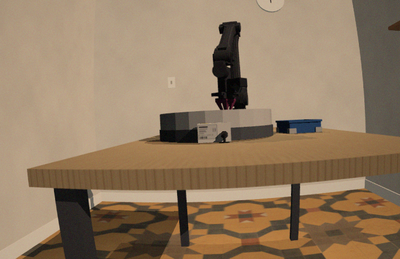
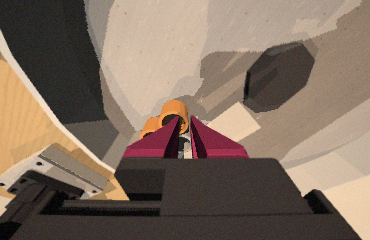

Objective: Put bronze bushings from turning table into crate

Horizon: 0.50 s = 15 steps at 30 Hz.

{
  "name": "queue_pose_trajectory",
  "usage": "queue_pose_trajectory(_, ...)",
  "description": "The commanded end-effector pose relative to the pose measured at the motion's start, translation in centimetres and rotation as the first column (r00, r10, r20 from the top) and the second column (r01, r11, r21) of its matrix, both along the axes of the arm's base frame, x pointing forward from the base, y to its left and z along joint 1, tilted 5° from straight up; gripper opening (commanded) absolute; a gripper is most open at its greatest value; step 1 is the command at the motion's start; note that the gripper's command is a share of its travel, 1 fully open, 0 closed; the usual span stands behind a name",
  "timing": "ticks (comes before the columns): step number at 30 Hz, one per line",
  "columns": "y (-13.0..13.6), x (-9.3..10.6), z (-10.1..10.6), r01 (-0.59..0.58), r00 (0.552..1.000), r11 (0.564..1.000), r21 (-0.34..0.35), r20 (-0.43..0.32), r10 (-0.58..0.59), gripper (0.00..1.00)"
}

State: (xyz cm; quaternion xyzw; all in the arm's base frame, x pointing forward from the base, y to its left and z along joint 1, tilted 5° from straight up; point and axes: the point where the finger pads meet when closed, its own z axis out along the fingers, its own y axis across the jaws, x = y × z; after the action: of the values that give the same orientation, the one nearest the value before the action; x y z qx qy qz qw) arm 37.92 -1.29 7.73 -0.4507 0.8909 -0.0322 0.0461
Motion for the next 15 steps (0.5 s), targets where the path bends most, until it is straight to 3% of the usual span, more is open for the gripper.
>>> queue_pose_trajectory(1, -0.45, -0.27, -0.80, -0.002, 1.000, 1.000, 0.001, -0.015, 0.002, 0.13)
queue_pose_trajectory(15, -0.46, -0.09, -0.88, -0.001, 1.000, 1.000, 0.001, -0.008, 0.001, 0.13)
